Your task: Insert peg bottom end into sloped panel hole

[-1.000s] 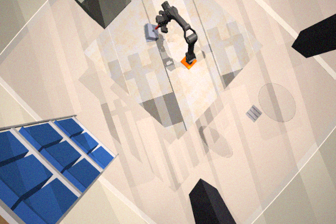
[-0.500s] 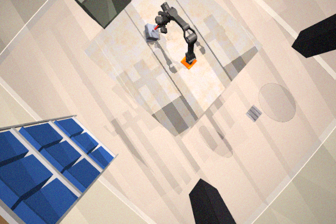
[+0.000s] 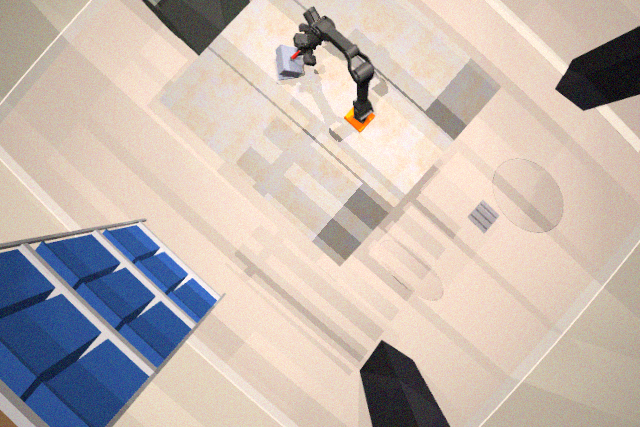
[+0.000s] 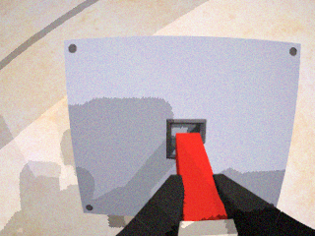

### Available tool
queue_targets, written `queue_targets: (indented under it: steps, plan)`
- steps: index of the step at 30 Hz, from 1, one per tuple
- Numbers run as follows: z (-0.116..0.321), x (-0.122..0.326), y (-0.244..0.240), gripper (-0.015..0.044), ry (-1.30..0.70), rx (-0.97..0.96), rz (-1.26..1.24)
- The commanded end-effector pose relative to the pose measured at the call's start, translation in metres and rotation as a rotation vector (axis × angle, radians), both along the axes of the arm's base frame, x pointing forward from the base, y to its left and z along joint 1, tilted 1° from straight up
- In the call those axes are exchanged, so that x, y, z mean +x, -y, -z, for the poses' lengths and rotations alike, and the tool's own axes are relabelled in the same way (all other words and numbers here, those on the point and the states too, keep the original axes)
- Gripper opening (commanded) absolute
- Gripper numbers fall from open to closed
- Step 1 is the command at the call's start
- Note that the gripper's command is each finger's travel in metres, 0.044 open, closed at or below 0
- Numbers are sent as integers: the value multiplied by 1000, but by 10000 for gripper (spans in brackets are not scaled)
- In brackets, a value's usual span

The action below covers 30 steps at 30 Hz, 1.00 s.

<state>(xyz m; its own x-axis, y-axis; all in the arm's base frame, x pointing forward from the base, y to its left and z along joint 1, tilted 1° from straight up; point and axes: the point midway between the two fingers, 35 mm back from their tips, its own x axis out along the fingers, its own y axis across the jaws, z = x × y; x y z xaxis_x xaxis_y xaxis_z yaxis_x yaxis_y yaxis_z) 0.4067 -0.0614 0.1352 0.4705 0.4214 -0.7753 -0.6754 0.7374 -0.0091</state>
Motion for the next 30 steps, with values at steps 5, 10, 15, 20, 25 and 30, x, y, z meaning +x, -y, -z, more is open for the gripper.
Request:
queue_targets:
  steps: [5, 10, 15, 20, 25, 30]
  plan:
    - [-1, 0, 1, 0, 2, -1, 2]
    - [-1, 0, 1, 0, 2, -1, 2]
    - [-1, 0, 1, 0, 2, -1, 2]
    - [1, 1, -1, 0, 3, -1, 2]
    - [4, 2, -2, 0, 3, -1, 2]
    - [6, 3, -3, 0, 3, -1, 2]
